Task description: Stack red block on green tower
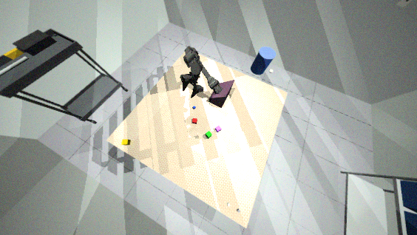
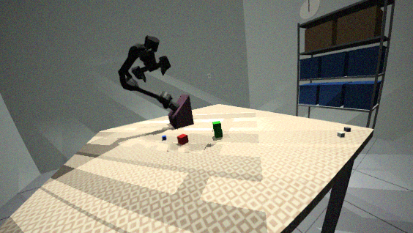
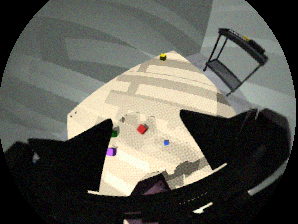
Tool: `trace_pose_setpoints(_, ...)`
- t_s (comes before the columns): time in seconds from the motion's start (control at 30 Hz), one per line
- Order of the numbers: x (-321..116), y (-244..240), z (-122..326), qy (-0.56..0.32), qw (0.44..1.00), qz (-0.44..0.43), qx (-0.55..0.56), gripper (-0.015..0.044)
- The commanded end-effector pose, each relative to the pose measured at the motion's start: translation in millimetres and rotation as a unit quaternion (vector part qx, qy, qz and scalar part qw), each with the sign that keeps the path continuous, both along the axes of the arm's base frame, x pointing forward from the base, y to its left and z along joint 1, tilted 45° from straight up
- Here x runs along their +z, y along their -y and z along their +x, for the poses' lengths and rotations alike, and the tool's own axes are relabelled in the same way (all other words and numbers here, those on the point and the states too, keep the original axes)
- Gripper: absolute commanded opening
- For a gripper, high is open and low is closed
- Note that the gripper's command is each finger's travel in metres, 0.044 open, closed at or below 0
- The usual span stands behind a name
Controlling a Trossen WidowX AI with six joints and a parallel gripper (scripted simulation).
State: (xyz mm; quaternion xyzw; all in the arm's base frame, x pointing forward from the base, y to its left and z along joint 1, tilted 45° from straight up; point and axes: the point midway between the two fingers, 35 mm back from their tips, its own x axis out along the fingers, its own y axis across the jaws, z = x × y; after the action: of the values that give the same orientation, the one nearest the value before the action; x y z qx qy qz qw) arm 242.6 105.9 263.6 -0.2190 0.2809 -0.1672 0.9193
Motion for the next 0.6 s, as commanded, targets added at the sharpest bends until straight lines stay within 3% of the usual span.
trace_pose_setpoints(0.0,-23,2,19,-0.059,0.997,-0.039,-0.013,0.0440)
trace_pose_setpoints(0.57,-129,42,77,-0.314,0.936,-0.158,-0.031,0.0440)
